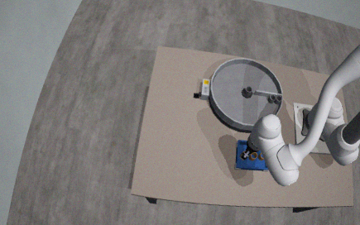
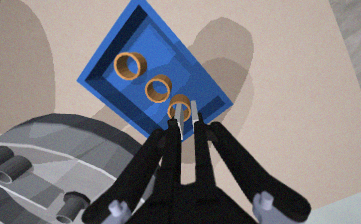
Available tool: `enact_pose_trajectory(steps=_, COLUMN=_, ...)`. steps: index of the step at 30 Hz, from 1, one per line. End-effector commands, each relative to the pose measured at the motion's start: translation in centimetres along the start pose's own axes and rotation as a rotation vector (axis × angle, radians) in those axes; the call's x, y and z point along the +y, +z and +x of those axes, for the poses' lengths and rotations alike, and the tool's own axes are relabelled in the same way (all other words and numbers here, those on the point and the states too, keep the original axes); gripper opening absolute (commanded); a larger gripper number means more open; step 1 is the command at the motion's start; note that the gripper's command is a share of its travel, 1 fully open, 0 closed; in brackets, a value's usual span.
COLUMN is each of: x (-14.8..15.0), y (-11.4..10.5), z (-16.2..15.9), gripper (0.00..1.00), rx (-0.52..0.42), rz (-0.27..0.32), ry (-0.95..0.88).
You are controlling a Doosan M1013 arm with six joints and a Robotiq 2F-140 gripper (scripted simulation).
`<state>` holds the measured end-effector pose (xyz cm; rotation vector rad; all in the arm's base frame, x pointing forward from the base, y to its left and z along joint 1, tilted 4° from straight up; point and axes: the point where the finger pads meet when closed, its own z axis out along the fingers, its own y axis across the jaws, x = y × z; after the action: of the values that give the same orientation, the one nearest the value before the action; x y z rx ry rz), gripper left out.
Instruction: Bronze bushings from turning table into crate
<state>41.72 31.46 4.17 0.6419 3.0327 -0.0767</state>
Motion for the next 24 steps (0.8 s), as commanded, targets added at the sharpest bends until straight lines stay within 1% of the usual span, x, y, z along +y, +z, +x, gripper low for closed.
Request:
enact_pose_trajectory(steps=1, x=-0.5, y=-0.3, z=0.0, gripper=0.1, rx=-0.001, rz=0.01, ry=0.002)
enact_pose_trajectory(steps=6, x=-0.5, y=-2.0, z=0.0, gripper=0.1, rx=-0.001, rz=0.01, ry=0.002)
enact_pose_trajectory(steps=8, x=-0.5, y=-2.0, z=0.0, gripper=0.1, rx=-0.001, rz=0.01, ry=0.002)
enact_pose_trajectory(steps=19, x=-0.4, y=-7.0, z=0.0, gripper=0.1, rx=-0.001, rz=0.01, ry=0.002)
enact_pose_trajectory(steps=22, x=-0.4, y=-8.0, z=0.0, gripper=0.1, rx=-0.001, rz=0.01, ry=0.002)
enact_pose_trajectory(steps=24, x=-0.4, y=-8.2, z=0.0, gripper=0.1, rx=-0.001, rz=0.01, ry=0.002)
